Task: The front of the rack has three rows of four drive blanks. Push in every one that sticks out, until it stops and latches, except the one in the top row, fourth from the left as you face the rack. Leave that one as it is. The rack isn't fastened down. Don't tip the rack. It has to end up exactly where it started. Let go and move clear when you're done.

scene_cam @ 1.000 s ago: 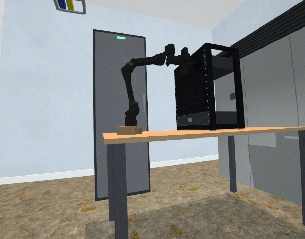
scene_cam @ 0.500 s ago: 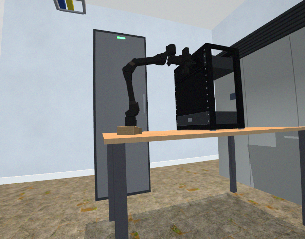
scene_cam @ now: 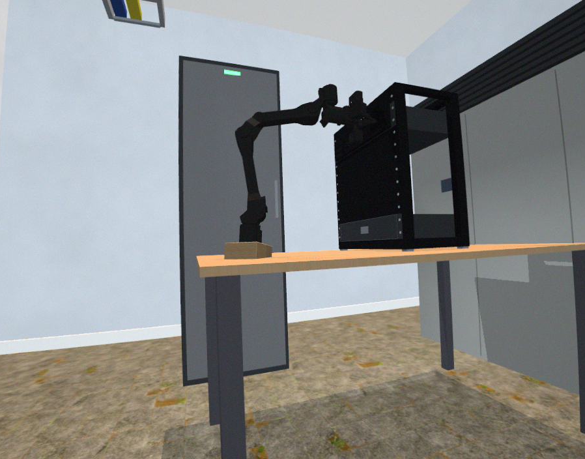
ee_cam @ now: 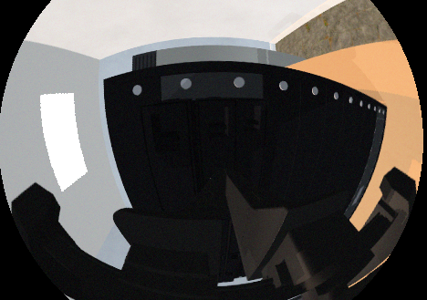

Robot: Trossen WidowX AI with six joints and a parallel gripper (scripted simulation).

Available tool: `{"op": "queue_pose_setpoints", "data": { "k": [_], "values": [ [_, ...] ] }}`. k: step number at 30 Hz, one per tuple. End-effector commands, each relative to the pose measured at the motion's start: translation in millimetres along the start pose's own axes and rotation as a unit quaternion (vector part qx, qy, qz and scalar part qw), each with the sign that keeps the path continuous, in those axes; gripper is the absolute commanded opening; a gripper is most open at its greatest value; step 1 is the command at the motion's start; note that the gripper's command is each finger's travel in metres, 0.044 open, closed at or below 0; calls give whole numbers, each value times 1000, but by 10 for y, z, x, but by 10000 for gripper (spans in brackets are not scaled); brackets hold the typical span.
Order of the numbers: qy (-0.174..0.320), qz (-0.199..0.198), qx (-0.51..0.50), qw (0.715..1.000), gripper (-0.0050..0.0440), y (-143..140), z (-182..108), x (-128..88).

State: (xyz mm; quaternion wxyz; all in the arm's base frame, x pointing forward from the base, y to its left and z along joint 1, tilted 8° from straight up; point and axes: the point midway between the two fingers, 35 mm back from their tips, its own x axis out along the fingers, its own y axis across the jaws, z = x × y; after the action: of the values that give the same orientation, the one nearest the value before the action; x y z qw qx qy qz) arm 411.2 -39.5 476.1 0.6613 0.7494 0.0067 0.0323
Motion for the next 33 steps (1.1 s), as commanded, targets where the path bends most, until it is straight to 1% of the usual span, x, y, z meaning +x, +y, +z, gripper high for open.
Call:
{"op": "queue_pose_setpoints", "data": {
  "k": [1,33],
  "values": [
    [-1,23,-6,1000,0,178,-30,-50],
    [-1,23,-6,1000,0,209,-34,-22]
  ]
}}
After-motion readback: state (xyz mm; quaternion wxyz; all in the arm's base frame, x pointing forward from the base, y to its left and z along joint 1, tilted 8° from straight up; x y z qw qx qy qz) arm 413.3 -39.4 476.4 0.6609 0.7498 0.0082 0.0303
